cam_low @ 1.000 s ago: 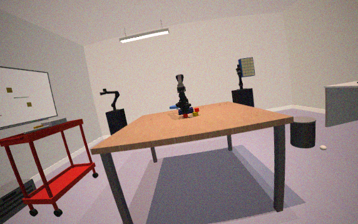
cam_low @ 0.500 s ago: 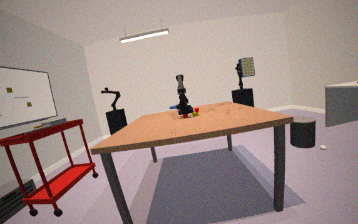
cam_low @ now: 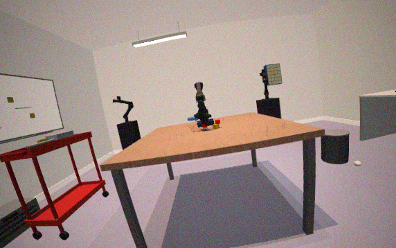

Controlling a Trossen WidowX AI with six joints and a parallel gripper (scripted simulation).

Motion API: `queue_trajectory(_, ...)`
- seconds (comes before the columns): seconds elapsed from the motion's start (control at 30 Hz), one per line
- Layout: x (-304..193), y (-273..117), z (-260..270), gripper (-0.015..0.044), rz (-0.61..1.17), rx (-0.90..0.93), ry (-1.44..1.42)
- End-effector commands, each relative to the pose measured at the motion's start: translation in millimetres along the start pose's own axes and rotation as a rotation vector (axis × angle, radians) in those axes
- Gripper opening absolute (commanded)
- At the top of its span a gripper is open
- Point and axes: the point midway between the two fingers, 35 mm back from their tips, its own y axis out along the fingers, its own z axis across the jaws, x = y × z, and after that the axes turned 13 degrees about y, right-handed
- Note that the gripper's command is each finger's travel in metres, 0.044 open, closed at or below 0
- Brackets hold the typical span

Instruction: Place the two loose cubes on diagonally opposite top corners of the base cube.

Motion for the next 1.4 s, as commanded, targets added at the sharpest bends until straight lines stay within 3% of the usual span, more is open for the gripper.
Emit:
queue_trajectory(0.0,0.4,-15.4,2.6,0.0105,-0.001,0.012,-0.006)
queue_trajectory(0.73,-1.0,-85.4,-3.3,0.0105,-0.001,0.012,-0.006)
queue_trajectory(1.37,-33.9,-86.1,25.7,0.0105,0.004,0.014,0.111)
